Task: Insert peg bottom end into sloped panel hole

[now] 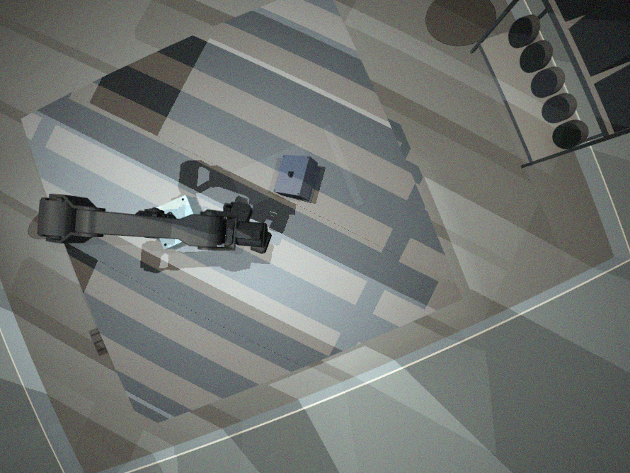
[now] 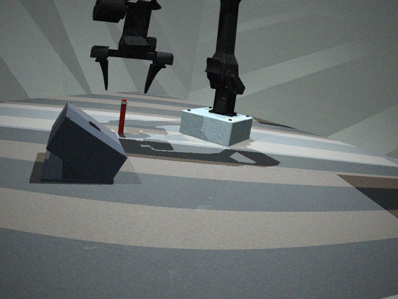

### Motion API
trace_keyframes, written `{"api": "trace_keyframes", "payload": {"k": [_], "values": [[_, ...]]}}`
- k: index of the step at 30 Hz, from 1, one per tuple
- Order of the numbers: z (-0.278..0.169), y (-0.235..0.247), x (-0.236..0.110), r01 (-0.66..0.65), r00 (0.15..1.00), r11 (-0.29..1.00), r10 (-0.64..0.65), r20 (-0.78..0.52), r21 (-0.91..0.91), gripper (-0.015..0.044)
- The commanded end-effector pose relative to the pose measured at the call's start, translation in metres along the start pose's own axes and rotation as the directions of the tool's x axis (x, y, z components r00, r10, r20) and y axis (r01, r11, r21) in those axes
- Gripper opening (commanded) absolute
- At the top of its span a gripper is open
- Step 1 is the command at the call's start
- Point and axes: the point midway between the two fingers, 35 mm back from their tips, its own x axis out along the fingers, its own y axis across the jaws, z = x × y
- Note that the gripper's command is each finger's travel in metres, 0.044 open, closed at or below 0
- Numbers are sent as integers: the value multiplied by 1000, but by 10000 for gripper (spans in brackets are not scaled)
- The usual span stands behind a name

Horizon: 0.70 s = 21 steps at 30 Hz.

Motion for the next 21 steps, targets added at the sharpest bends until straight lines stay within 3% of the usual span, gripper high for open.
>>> {"api": "trace_keyframes", "payload": {"k": [1,21], "values": [[1,-1,5,-2,1000,1000,2,3,5,440],[1,-2,38,-2,1000,1000,2,3,5,440]]}}
